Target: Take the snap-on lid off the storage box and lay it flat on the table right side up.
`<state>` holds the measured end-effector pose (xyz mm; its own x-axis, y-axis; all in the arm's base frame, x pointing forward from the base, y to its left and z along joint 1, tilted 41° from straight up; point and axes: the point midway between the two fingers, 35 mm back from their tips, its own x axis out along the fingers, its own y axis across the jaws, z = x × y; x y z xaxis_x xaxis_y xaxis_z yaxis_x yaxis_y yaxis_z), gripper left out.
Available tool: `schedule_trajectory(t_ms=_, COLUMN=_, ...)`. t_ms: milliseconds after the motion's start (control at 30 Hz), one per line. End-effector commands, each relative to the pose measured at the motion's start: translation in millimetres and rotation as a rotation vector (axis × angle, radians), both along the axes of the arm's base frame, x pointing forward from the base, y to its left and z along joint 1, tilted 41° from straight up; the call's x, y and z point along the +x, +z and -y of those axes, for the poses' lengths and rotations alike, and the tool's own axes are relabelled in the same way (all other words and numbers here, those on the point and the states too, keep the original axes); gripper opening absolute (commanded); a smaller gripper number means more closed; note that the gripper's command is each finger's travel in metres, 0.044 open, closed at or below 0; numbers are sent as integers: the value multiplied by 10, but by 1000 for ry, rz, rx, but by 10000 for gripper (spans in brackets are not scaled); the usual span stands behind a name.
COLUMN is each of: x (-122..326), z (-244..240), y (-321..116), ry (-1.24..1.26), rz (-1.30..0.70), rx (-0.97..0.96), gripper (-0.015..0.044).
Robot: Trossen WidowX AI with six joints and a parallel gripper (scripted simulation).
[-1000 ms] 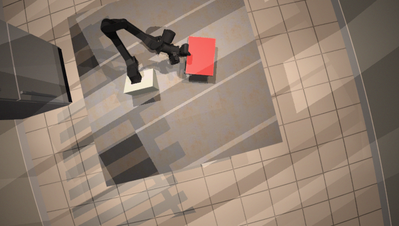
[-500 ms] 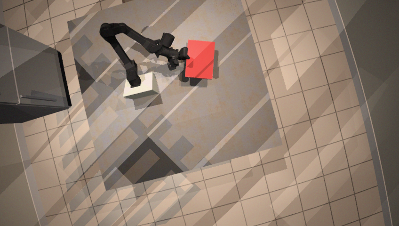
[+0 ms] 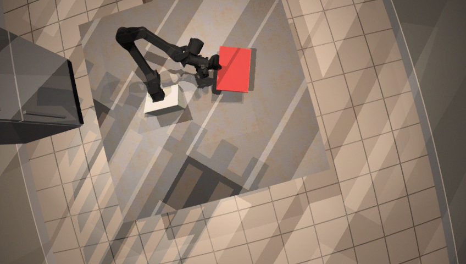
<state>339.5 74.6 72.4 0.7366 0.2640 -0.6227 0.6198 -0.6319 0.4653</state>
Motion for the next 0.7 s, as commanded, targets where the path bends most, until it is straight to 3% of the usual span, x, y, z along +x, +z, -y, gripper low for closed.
schedule_trajectory(t_ms=0, x=1, z=9, y=9, ry=4, rz=0, rx=0, gripper=0)
schedule_trajectory(t_ms=667, x=8, z=20, y=21, ry=0, rz=0, rx=1, gripper=0)
